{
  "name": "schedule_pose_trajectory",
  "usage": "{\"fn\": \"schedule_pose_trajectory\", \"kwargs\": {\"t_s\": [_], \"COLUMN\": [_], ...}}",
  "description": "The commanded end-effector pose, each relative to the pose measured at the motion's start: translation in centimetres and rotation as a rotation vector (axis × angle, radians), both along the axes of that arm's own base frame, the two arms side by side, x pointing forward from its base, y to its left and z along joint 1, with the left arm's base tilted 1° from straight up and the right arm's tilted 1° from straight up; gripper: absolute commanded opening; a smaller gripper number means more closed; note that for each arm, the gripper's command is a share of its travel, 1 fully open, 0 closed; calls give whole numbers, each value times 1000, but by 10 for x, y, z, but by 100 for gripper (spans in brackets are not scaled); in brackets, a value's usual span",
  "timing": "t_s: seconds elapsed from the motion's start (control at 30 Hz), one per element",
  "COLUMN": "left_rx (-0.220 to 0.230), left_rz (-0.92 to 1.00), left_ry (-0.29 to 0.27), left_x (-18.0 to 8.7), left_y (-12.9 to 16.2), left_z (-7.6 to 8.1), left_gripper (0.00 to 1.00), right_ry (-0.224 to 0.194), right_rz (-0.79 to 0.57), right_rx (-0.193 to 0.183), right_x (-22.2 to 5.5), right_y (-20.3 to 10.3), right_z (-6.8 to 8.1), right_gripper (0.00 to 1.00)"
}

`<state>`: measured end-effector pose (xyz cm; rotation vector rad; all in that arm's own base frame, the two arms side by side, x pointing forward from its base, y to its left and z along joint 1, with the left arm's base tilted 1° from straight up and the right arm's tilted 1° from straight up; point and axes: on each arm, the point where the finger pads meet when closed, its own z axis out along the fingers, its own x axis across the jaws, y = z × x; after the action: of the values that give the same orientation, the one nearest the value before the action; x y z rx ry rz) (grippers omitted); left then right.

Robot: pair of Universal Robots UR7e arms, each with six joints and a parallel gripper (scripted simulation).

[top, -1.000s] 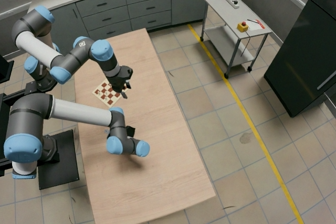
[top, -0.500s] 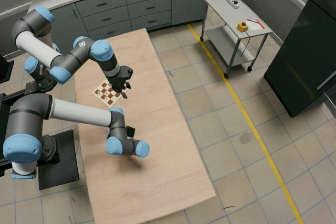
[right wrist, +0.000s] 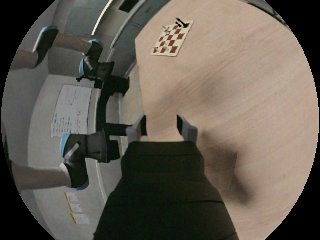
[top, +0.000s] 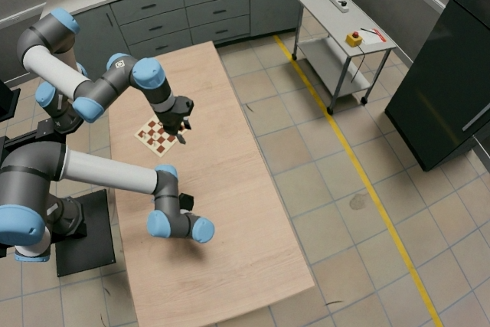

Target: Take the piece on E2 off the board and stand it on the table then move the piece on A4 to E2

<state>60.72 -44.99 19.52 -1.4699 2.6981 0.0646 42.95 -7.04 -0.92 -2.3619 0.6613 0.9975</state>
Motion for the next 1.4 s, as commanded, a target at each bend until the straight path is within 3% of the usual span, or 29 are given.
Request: {"fn": "schedule_pose_trajectory", "kwargs": {"t_s": [0.0,0.2,0.27,0.37,0.57,0.77,0.83,1.07,1.33,1.37], "left_rx": [-1,-1,-1,-1,-1,-1,-1,-1,-1,-1], "left_rz": [0,0,0,0,0,0,0,0,0,0], "left_ry": [-1,-1,-1,-1,-1,-1,-1,-1,-1,-1], "left_x": [0,0,0,0,0,0,0,0,0,0], "left_y": [0,0,0,0,0,0,0,0,0,0], "left_z": [1,1,1,1,1,1,1,1,1,1], "left_gripper": [100,100,100,100,100,100,100,100,100,100], "right_ry": [-97,-239,-239,-318,-476,-593,-593,-709,-772,-772], "right_rz": [9,28,28,43,85,133,133,212,301,301], "right_rx": [10,5,5,-7,-55,-119,-119,-225,-341,-341], "right_x": [-8,-29,-29,-45,-88,-134,-134,-207,-286,-286], "right_y": [-35,-88,-88,-118,-179,-226,-226,-277,-312,-312], "right_z": [15,38,38,50,77,99,99,128,155,155], "right_gripper": [100,100,100,100,100,100,100,100,100,100]}}
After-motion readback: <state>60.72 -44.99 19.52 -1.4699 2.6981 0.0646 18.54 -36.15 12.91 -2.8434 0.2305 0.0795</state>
